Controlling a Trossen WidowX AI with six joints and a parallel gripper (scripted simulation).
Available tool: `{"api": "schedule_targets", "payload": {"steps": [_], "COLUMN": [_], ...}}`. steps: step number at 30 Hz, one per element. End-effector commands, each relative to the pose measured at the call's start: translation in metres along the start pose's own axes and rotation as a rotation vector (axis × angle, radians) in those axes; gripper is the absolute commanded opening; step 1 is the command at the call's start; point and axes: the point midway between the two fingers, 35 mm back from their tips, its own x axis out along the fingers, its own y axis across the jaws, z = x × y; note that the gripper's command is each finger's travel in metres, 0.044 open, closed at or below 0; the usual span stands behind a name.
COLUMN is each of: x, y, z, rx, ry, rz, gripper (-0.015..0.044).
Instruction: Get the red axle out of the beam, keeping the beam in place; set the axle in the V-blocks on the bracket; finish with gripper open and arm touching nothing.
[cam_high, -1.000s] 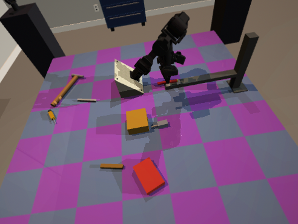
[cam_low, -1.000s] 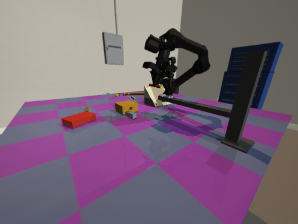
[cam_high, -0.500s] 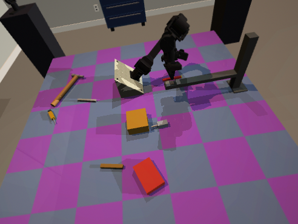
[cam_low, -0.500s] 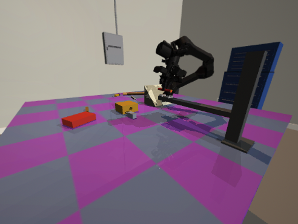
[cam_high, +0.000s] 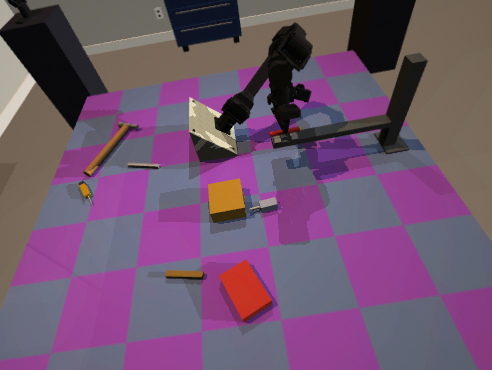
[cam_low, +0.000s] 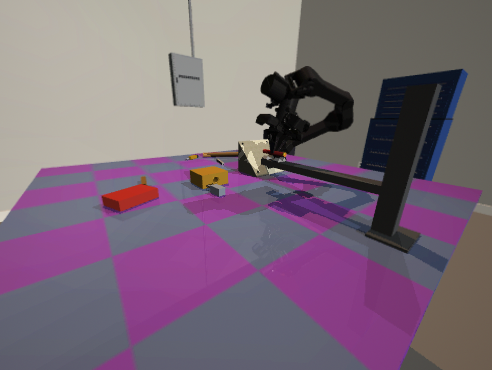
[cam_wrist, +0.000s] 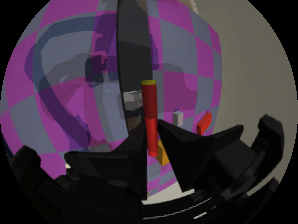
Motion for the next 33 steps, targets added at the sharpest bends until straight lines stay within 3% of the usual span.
{"api": "schedule_targets", "payload": {"steps": [1, 5, 22, 33], "x": [0.005, 0.008, 0.003, -0.001], "y": [0.003, 0.005, 0.002, 0.002], "z": [0.000, 0.000, 0.001, 0.000], "rx": [0.002, 0.002, 0.001, 0.006], "ry": [0.002, 0.001, -0.002, 0.005], "rz": [-0.003, -0.003, -0.001, 0.000], "gripper": [0.0000, 0.0000, 0.0440, 0.0440]}}
